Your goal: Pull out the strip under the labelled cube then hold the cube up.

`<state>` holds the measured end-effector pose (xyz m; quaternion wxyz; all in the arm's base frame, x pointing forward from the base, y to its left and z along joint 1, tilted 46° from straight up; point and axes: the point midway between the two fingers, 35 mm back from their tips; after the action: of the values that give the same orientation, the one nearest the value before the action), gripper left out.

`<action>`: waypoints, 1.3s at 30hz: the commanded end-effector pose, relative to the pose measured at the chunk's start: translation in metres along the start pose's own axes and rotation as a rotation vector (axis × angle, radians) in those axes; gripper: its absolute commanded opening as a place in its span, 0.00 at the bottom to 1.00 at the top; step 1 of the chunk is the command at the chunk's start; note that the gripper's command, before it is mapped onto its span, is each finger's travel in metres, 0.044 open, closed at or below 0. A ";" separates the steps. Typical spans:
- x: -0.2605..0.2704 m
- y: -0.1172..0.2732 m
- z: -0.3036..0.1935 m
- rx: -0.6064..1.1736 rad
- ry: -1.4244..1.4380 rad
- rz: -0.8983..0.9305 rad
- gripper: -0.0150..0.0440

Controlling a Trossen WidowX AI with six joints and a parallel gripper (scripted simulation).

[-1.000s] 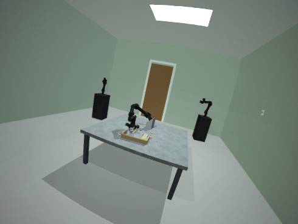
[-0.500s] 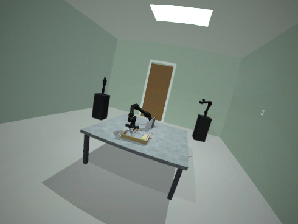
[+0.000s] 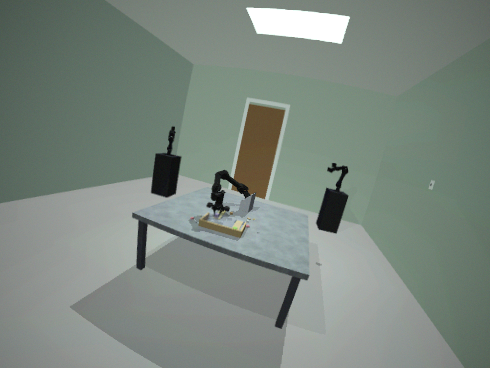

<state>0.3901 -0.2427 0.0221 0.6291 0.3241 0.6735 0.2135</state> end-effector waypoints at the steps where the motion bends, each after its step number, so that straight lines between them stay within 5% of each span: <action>1: 0.005 0.012 -0.011 -0.002 0.000 0.000 0.25; 39: 0.056 0.040 -0.119 0.004 0.010 0.000 0.25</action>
<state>0.2920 -0.1661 0.0251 0.6215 0.3261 0.6793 0.2145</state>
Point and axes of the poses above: the point midway between the two fingers, 35 mm back from their tips, its own y axis back along the fingers, its own x axis across the jaws, z = x × y, and after that the axes turned 7 degrees about -y, right-handed
